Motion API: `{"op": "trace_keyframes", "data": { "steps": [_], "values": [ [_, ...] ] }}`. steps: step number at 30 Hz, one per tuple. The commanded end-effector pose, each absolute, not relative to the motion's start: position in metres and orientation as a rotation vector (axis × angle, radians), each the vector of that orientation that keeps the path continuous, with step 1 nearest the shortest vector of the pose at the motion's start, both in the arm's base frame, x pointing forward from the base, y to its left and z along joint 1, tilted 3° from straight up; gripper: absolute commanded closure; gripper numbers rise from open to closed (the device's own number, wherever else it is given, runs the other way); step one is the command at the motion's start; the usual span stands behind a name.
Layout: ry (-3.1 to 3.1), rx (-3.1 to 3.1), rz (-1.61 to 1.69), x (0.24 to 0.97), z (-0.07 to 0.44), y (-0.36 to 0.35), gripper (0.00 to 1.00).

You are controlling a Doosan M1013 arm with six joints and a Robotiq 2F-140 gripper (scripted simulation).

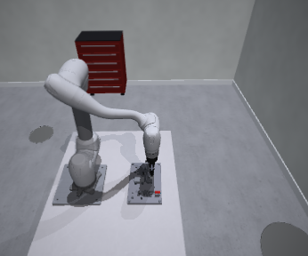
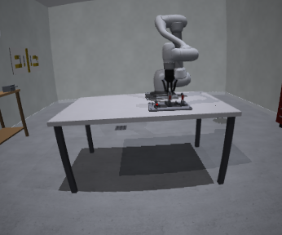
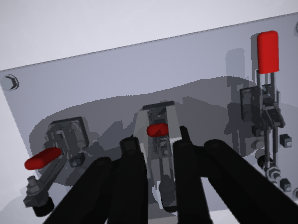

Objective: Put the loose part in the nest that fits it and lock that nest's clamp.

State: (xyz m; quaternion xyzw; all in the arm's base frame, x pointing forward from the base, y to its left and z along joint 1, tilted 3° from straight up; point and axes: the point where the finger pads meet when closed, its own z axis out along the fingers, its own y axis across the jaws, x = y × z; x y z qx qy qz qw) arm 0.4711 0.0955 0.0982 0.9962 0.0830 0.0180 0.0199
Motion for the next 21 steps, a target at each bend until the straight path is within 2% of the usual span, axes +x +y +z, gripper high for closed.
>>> {"op": "trace_keyframes", "data": {
  "steps": [1, 21],
  "values": [
    [0.258, 3.091, 0.058, 0.473, 0.098, 0.096, 0.90],
    [0.258, 3.091, 0.058, 0.491, 0.091, 0.099, 0.90]
  ]
}}
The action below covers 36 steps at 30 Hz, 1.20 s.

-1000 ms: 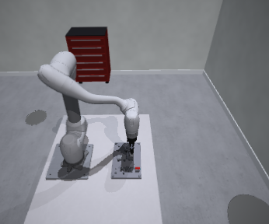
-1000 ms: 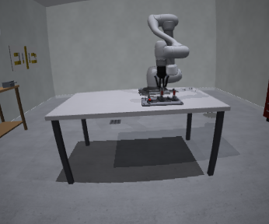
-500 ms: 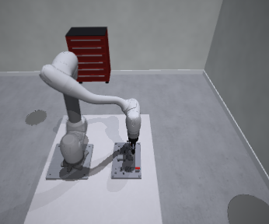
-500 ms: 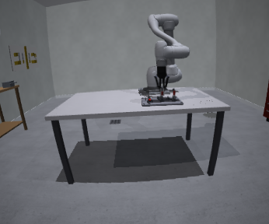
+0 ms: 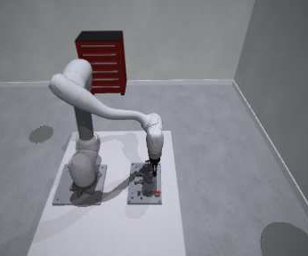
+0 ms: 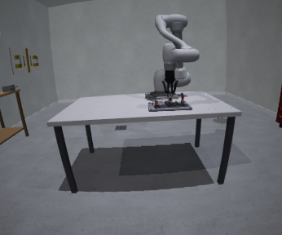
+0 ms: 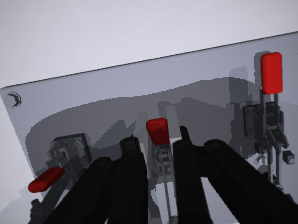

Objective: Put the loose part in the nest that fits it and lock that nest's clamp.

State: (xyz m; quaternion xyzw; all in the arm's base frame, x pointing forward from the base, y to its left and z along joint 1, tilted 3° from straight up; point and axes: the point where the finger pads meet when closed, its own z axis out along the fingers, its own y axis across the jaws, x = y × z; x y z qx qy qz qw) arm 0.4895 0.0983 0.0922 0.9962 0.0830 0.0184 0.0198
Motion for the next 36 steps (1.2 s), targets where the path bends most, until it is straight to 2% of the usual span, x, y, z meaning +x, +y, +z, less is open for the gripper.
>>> {"op": "trace_keyframes", "data": {
  "steps": [1, 36],
  "values": [
    [0.258, 3.091, 0.058, 0.492, 0.091, 0.099, 0.90],
    [0.258, 3.091, 0.058, 0.509, 0.070, 0.101, 0.90]
  ]
}}
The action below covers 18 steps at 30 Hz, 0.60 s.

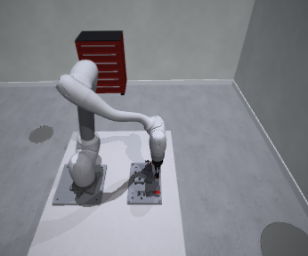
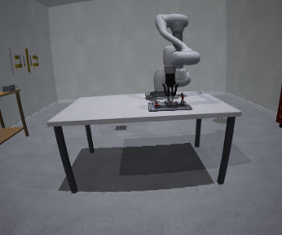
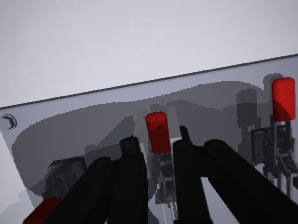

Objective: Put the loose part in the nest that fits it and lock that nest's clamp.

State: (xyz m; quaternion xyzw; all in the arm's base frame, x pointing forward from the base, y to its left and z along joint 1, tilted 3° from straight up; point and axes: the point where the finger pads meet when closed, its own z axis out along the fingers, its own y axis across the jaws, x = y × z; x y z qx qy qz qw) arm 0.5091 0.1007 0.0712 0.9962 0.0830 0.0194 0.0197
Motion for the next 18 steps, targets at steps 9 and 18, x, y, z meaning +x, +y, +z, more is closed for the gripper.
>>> {"op": "trace_keyframes", "data": {
  "steps": [9, 18],
  "values": [
    [0.258, 3.091, 0.058, 0.5093, 0.0686, 0.1006, 0.90],
    [0.258, 3.091, 0.058, 0.5094, 0.0684, 0.1006, 0.90]
  ]
}}
